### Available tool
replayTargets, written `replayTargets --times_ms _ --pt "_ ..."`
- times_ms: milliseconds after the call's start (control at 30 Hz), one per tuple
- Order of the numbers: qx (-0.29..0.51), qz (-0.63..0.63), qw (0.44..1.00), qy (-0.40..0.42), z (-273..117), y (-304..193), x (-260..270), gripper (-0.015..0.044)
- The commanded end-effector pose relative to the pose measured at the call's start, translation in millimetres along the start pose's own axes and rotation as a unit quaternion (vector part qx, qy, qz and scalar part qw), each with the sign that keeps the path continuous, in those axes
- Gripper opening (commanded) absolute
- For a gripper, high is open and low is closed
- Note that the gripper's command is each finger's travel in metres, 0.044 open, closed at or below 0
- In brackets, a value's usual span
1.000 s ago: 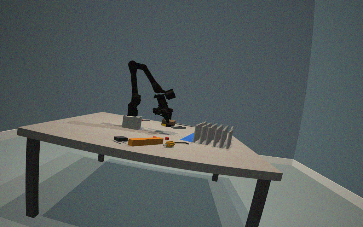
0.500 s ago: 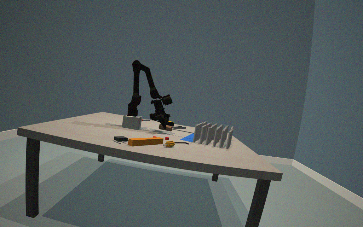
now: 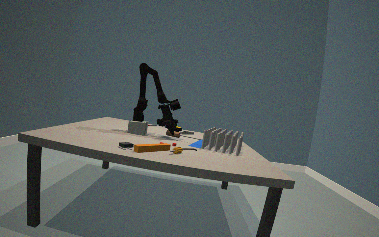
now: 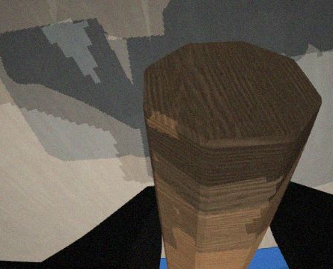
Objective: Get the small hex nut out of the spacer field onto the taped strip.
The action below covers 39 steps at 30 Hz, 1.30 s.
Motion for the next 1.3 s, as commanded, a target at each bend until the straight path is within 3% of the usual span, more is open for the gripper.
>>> replayTargets --times_ms 0,1267 --pt "0.002 -0.002 1.0 0.0 2 -5 0 0.0" --pt "0.003 -0.003 1.0 0.0 13 -28 4 0.0"
Point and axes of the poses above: the point midway between the two fingers, 35 mm back from their tips, its own z axis out along the fingers, its own x axis across the jaws, y = z × x, the point moved 5 cm from there along -z, back along the fingers, and after that the axes turned 12 degrees about -z, right-handed, at the moved point
